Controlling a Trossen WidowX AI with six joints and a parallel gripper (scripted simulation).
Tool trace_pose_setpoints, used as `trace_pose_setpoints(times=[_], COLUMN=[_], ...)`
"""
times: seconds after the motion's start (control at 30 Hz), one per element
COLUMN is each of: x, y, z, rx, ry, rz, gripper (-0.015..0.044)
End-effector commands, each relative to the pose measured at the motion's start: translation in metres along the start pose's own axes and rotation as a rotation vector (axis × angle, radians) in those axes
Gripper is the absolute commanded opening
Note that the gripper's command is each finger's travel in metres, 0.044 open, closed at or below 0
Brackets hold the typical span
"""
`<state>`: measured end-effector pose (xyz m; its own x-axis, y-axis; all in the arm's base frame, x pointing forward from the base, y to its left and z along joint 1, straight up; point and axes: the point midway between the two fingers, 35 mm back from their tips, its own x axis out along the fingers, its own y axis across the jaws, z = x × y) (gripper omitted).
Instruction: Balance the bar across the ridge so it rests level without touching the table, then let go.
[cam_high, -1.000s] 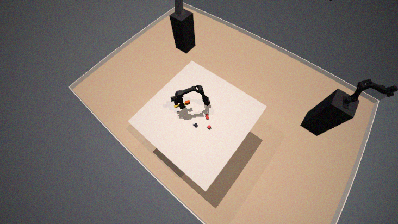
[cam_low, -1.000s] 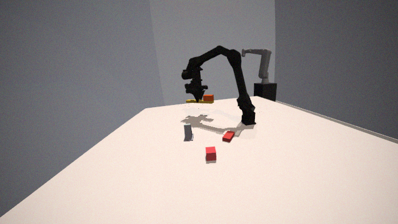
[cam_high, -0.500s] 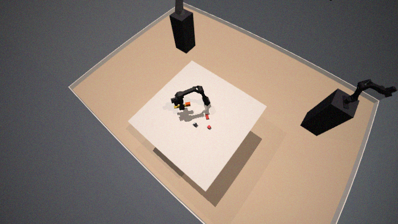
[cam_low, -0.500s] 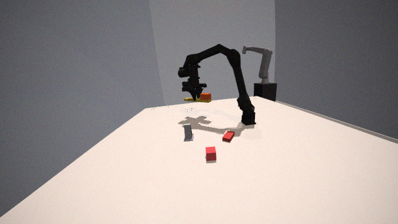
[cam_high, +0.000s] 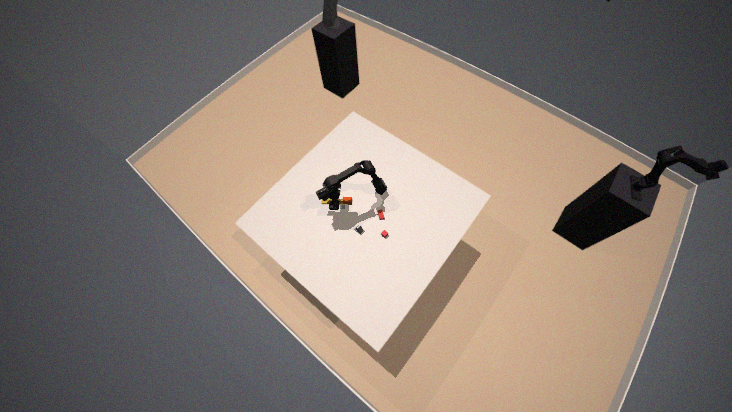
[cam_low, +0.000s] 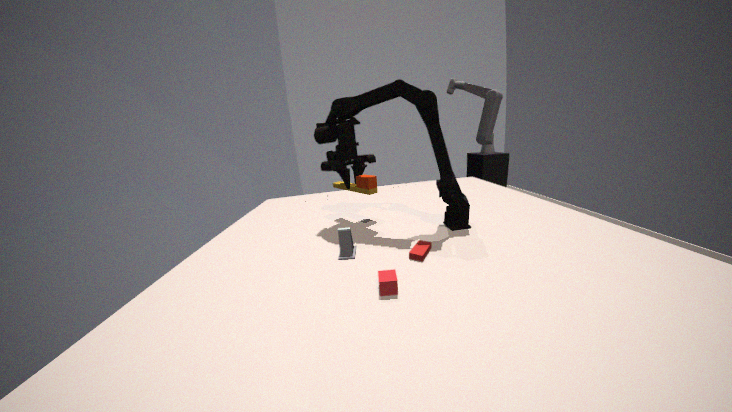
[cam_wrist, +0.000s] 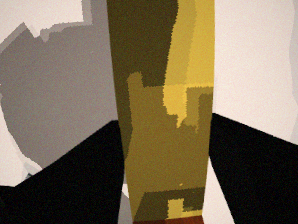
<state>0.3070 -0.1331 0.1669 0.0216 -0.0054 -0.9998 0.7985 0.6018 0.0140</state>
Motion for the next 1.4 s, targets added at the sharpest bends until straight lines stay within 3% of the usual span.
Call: trace_pose_setpoints(times=[0.0,1.37], x=[-0.004,-0.005], y=[0.011,0.126], z=[-0.003,-0.109], rx=[0.047,0.648], ry=[-0.01,0.004], rz=[0.003,0.013], gripper=[0.0,0.0])
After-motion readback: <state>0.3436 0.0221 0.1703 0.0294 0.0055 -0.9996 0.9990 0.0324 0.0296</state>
